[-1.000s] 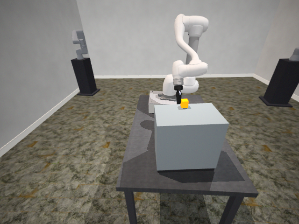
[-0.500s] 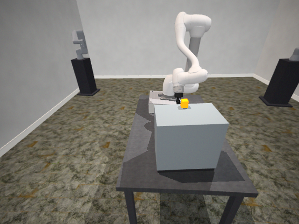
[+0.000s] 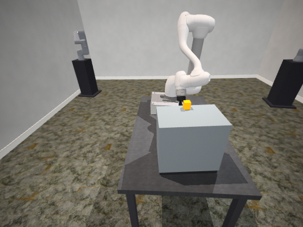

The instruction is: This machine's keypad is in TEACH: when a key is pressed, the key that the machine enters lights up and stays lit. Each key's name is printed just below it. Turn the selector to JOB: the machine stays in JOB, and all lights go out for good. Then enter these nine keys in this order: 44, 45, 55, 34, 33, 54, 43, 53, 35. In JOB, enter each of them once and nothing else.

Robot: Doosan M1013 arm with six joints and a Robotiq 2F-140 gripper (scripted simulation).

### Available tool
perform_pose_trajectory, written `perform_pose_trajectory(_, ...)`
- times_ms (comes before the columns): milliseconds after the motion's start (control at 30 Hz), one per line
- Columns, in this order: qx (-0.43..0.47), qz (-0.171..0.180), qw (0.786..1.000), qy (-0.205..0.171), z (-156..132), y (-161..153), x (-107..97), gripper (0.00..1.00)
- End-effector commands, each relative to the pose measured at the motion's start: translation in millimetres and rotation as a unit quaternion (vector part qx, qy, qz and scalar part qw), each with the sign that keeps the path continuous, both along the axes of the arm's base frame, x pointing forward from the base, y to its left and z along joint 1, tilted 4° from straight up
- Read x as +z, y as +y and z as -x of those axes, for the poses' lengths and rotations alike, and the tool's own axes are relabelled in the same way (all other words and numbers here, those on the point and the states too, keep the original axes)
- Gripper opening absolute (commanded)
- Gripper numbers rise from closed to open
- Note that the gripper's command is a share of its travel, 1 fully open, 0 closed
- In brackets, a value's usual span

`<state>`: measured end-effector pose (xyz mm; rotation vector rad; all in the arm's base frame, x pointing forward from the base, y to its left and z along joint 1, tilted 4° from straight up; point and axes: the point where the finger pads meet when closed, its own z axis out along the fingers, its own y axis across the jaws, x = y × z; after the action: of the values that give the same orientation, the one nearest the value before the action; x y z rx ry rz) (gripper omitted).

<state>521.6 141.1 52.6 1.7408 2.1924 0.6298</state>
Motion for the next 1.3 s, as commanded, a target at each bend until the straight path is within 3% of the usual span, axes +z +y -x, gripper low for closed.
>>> perform_pose_trajectory(0, -0.004, -0.002, 1.0, 0.006, 0.0, 1.4, -9.3, 0.0)
perform_pose_trajectory(1267, -0.004, -0.002, 1.0, 0.006, -2.4, 2.3, -13.9, 0.0)
